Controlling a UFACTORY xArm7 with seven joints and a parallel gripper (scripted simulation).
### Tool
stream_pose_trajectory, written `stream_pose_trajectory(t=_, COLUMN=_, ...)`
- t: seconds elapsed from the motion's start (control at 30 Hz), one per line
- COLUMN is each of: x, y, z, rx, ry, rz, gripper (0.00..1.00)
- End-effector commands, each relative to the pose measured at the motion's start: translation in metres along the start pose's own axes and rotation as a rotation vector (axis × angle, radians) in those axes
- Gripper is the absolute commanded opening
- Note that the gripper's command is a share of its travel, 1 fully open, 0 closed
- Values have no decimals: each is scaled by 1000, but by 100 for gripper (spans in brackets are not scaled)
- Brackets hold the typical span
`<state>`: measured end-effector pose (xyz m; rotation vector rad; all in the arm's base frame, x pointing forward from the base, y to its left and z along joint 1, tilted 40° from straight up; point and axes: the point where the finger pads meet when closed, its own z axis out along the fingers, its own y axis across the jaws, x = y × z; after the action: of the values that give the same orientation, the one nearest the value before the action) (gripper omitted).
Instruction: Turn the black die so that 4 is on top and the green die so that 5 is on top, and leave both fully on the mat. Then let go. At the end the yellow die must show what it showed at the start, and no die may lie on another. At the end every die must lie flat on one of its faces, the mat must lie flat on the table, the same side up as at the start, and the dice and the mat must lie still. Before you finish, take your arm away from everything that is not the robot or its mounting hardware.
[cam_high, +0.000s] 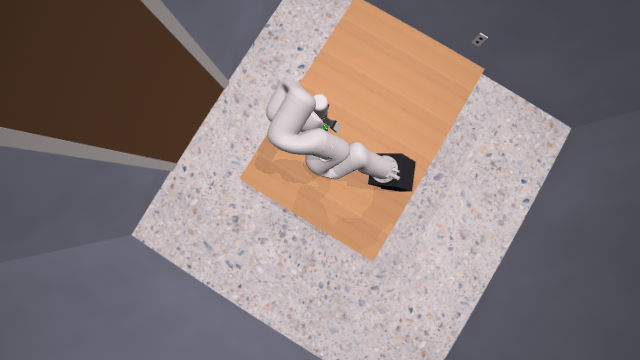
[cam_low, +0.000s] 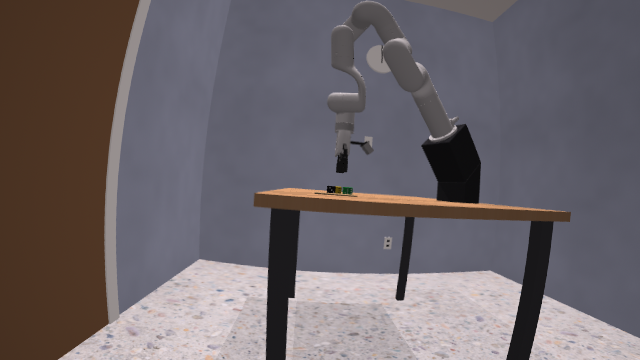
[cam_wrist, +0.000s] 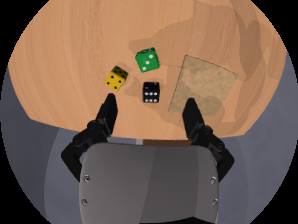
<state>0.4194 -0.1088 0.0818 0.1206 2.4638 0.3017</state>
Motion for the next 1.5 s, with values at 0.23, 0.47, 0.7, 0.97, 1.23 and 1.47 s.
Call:
stream_pose_trajectory(t=0.23, x=-1, y=0, z=-55, rx=-4, ry=4, rz=1, gripper=100)
stream_pose_trajectory(t=0.47, x=-1, y=0, z=-66, rx=-4, ry=4, rz=1, gripper=100)
stream_pose_trajectory(t=0.7, x=-2, y=0, z=-66, rx=-4, ry=5, rz=0, gripper=100)
stream_pose_trajectory(t=0.97, x=-8, y=0, z=-65, rx=-4, ry=5, rz=-11, gripper=100)
stream_pose_trajectory(t=1.23, x=-22, y=1, z=-63, rx=-4, ry=6, rz=-32, gripper=100)
stream_pose_trajectory(t=1.47, x=-33, y=2, z=-61, rx=-4, ry=5, rz=-50, gripper=100)
